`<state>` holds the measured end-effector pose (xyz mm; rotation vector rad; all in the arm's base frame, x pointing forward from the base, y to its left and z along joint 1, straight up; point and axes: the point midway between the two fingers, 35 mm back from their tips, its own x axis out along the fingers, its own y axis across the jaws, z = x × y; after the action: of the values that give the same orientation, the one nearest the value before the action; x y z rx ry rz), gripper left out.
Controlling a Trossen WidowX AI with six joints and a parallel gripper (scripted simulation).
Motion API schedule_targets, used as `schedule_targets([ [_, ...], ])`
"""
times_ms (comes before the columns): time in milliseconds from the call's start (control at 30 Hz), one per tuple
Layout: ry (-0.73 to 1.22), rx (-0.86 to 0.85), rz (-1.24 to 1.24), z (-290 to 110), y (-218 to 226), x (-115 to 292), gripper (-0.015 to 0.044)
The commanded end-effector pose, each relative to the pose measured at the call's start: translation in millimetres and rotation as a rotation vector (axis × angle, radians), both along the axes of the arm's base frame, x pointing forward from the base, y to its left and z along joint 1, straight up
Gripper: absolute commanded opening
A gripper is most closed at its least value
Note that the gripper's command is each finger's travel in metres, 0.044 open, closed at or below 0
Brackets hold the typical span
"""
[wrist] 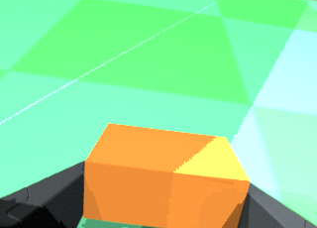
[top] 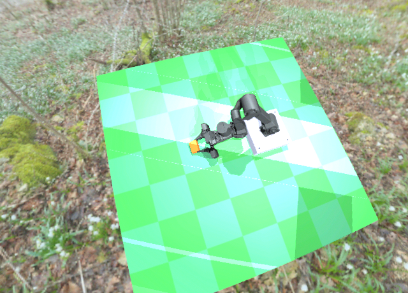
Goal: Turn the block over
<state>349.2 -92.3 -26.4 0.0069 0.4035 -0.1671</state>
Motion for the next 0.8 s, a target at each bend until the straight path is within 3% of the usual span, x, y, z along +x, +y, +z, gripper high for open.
schedule_targets([
  [0,-0.026,-0.003,0.004,2.1,1.9,-4.3,0.0000],
  [567,-0.034,-0.004,0.003,5.8,2.1,-4.5,0.0000],
  [767,-0.034,-0.004,0.003,5.8,2.1,-4.5,0.0157],
])
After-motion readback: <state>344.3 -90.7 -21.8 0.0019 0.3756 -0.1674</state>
